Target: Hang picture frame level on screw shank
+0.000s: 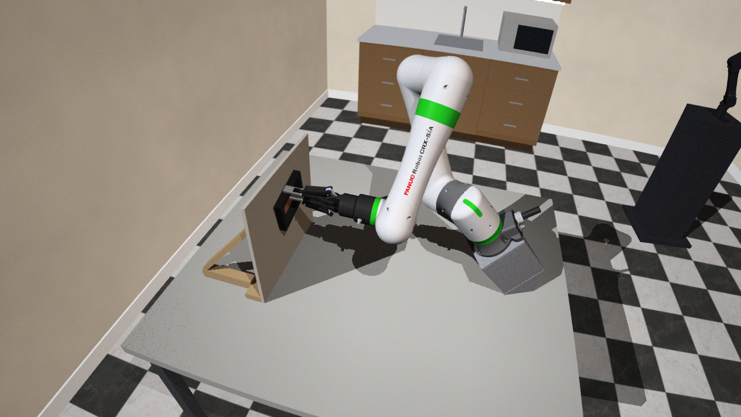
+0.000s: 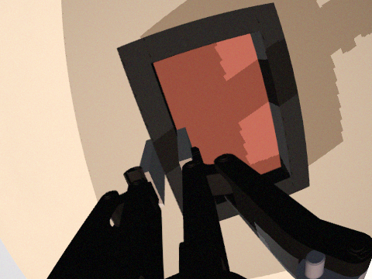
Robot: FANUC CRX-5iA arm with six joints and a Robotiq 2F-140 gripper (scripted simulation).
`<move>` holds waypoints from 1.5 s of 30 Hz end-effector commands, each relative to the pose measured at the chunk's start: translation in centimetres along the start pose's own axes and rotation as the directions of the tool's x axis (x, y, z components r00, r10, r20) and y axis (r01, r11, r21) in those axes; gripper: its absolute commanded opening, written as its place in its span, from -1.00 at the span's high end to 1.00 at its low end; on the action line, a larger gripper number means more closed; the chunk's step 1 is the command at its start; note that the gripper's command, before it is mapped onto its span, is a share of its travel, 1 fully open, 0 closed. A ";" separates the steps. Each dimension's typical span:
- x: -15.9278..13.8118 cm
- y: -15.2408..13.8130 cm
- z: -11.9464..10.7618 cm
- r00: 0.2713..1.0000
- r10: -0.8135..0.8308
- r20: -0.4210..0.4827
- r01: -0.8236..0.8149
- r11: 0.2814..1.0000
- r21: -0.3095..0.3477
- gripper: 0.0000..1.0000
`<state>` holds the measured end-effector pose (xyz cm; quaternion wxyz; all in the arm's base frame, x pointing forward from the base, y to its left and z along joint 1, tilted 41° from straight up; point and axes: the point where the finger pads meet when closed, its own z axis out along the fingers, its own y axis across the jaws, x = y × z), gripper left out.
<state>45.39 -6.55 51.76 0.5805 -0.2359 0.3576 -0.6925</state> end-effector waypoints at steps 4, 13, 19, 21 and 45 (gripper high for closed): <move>0.2 0.0 0.0 1.000 0.029 -0.001 -0.029 1.000 0.000 1.00; 0.4 -0.1 0.0 0.998 0.067 -0.002 -0.067 0.998 0.000 1.00; 0.6 -0.1 0.0 0.995 0.097 -0.004 -0.097 0.995 0.001 1.00; 0.6 -0.1 0.0 0.994 0.106 -0.004 -0.106 0.994 0.001 1.00; 1.1 0.0 0.0 0.983 0.183 -0.007 -0.183 0.983 0.001 1.00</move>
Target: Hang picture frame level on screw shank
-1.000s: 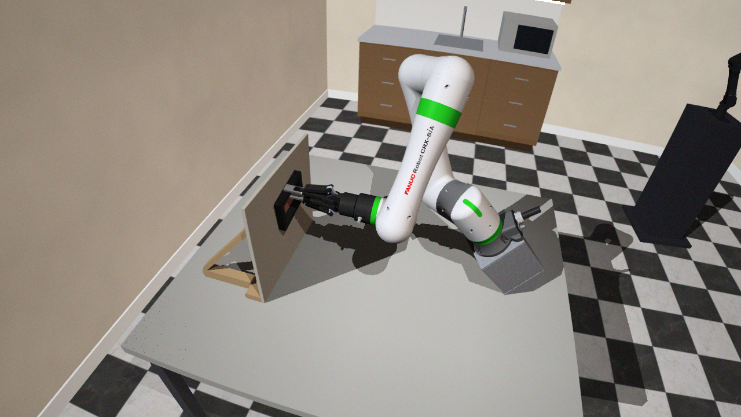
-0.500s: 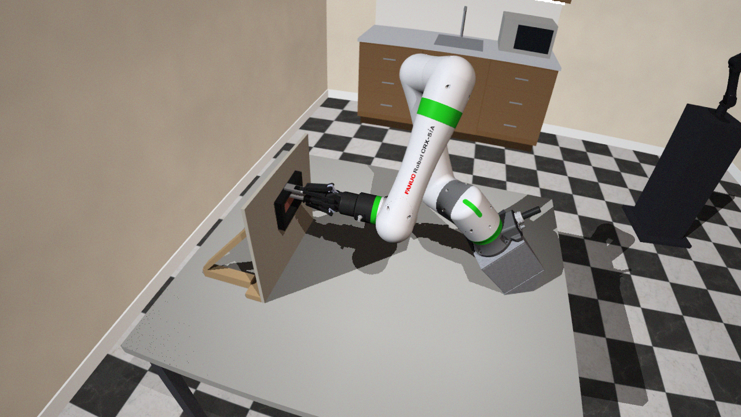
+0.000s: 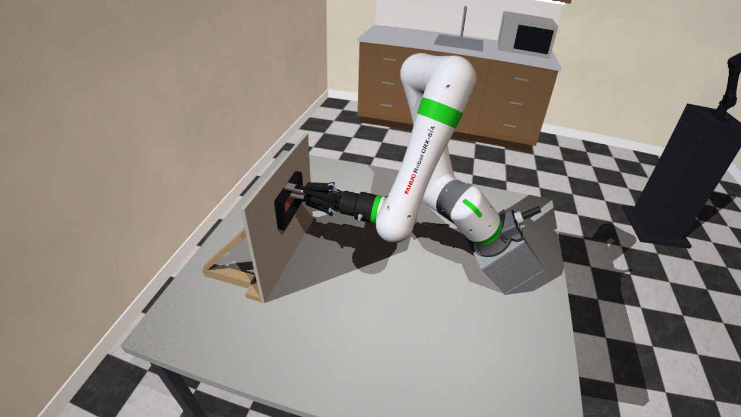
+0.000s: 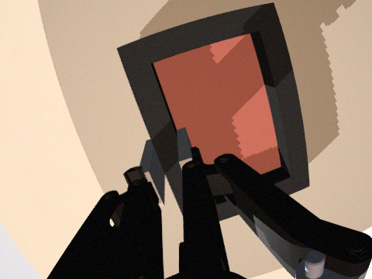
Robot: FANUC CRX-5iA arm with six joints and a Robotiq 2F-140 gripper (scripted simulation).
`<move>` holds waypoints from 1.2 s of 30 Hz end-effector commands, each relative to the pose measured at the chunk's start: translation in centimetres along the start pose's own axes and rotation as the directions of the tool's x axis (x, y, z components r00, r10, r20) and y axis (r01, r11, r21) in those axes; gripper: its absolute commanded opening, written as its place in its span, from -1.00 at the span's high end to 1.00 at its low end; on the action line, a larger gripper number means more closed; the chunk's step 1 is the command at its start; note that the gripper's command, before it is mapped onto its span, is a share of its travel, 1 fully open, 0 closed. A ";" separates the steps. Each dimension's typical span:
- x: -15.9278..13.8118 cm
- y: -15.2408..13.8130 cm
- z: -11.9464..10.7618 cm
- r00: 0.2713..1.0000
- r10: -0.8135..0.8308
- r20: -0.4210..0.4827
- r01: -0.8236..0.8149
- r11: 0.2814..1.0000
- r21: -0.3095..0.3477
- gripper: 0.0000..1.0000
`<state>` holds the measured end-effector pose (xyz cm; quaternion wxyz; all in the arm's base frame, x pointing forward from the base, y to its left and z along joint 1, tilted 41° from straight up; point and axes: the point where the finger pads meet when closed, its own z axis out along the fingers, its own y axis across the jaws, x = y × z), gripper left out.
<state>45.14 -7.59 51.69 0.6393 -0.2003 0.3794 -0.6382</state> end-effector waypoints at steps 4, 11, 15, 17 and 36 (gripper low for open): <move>0.1 0.0 0.0 1.000 0.014 0.000 -0.014 1.000 0.000 1.00; 0.2 0.0 0.0 1.000 0.028 -0.001 -0.028 1.000 0.000 1.00; 0.2 0.0 0.0 1.000 0.032 -0.001 -0.032 1.000 0.000 1.00; 0.2 0.0 0.0 0.999 0.034 -0.001 -0.034 0.999 0.000 1.00; 0.3 0.0 0.0 0.999 0.044 -0.002 -0.044 0.999 0.000 1.00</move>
